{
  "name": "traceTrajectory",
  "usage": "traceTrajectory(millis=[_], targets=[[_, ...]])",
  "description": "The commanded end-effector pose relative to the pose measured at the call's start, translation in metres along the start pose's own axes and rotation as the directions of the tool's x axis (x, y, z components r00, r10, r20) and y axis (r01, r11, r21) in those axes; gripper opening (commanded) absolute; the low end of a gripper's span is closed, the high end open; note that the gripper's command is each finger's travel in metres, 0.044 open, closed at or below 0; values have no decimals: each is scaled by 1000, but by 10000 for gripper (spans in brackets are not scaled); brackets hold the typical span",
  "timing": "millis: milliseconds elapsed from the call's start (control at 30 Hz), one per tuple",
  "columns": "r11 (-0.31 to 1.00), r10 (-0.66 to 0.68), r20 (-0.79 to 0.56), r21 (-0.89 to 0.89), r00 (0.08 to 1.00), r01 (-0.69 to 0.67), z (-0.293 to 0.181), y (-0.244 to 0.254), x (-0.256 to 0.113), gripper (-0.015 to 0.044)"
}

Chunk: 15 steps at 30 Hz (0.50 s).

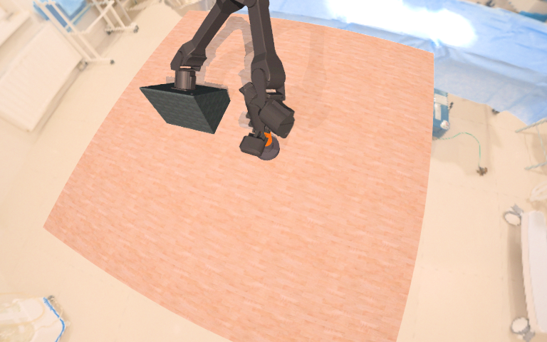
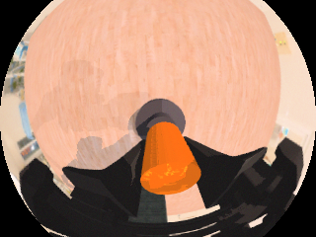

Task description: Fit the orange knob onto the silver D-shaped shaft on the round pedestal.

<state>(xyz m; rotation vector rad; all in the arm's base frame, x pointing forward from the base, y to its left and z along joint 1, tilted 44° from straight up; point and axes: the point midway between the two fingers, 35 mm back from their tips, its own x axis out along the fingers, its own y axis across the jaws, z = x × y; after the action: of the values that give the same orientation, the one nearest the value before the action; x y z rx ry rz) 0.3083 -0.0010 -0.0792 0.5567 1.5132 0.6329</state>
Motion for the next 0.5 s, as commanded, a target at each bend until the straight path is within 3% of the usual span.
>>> traceTrajectory(millis=[0,467], targets=[[1000,-2,4,-22,1000,2,1,0,0,0],[1000,-2,4,-21,1000,2,-1,1,2,0]])
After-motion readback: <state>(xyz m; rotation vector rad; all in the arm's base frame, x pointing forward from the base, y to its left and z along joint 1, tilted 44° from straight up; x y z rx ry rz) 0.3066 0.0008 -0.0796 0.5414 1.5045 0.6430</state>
